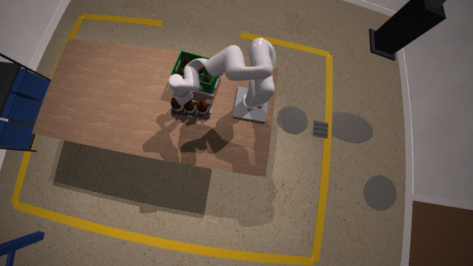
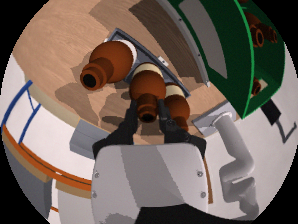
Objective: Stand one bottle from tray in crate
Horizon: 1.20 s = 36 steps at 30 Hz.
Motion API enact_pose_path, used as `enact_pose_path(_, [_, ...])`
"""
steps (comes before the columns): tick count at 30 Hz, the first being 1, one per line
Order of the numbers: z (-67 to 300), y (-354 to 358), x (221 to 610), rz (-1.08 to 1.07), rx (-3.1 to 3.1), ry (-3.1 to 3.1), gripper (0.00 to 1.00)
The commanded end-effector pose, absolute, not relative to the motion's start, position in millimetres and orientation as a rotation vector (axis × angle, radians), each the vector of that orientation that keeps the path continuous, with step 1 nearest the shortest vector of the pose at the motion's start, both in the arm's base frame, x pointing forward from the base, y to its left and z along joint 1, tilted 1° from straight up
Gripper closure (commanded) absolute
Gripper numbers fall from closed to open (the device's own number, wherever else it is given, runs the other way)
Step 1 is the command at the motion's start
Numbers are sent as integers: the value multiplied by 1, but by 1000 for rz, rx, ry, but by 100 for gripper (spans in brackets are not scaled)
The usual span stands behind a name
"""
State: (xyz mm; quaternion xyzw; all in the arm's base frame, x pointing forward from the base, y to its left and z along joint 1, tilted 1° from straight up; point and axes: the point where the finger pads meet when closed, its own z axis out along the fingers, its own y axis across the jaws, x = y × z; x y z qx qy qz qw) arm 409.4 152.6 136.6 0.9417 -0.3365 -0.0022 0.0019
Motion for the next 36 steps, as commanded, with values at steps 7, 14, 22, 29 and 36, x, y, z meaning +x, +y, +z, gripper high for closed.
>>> enact_pose_path(7, [141, 153, 410, -2, 2958, -1057, 100])
enact_pose_path(14, [146, 153, 410, -1, 2958, -1057, 100])
enact_pose_path(22, [152, 153, 410, -1, 2958, -1057, 100])
enact_pose_path(29, [161, 153, 409, -1, 2958, -1057, 100])
enact_pose_path(36, [169, 153, 408, -1, 2958, -1057, 100])
